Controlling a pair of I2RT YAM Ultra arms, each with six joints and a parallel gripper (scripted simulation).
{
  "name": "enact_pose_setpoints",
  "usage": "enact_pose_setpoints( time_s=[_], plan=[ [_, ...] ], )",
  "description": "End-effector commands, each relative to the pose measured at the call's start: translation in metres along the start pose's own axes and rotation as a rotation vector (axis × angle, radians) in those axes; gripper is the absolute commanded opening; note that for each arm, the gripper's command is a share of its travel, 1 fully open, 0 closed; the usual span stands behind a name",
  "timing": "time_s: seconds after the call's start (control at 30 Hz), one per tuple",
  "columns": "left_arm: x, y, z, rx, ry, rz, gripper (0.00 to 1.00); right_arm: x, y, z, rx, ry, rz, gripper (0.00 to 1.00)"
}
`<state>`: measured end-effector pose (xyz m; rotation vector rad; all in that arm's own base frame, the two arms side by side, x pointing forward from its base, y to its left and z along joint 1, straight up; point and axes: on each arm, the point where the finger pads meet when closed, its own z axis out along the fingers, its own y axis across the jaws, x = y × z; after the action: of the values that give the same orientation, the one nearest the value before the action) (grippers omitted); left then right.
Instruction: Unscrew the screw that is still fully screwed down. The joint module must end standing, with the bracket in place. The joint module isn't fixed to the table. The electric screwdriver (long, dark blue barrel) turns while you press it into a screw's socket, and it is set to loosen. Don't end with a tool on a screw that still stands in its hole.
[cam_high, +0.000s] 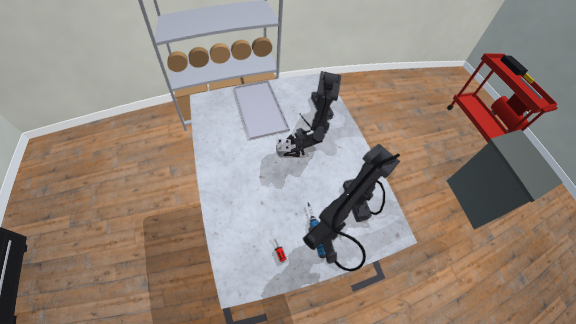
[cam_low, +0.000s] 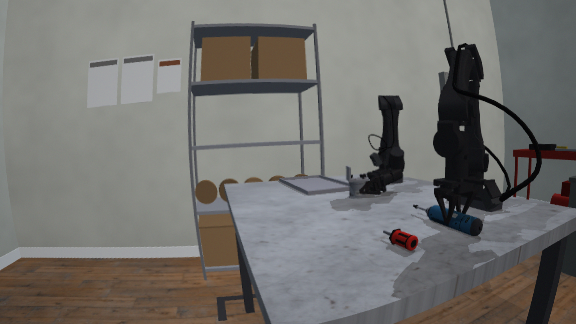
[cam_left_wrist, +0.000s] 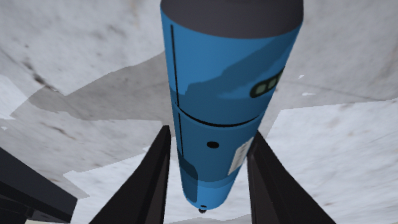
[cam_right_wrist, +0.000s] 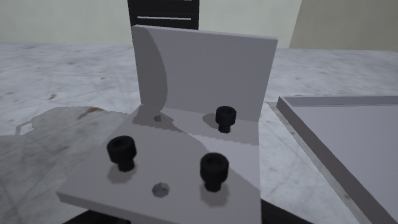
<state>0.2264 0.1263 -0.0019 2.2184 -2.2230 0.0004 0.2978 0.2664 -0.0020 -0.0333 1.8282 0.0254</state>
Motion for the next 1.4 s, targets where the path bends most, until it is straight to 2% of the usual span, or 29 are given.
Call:
enact_pose_setpoints(
  time_s=[0.0,0.33,0.37,0.9,0.93,1.37],
  plan=[
    [-0.0007,-0.0023,-0.0025,0.010,-0.007,0.003,0.49,-0.0031,0.0011,0.0002,-0.001,-0.005,0.010,0.59],
    [-0.0007,-0.0023,-0.0025,0.010,-0.007,0.003,0.49,-0.0031,0.0011,0.0002,-0.001,-0.005,0.010,0.59],
    [-0.0007,-0.0023,-0.0025,0.010,-0.007,0.003,0.57,-0.0031,0.0011,0.0002,-0.001,-0.005,0.010,0.59],
    [-0.0007,-0.0023,-0.0025,0.010,-0.007,0.003,0.57,-0.0031,0.0011,0.0002,-0.001,-0.005,0.010,0.59],
    [-0.0007,-0.0023,-0.0025,0.010,-0.007,0.003,0.65,-0.0031,0.0011,0.0002,-0.001,-0.005,0.010,0.59],
    [-0.0007,-0.0023,-0.0025,0.010,-0.007,0.003,0.65,-0.0031,0.0011,0.0002,-0.001,-0.005,0.010,0.59]
  ],
)
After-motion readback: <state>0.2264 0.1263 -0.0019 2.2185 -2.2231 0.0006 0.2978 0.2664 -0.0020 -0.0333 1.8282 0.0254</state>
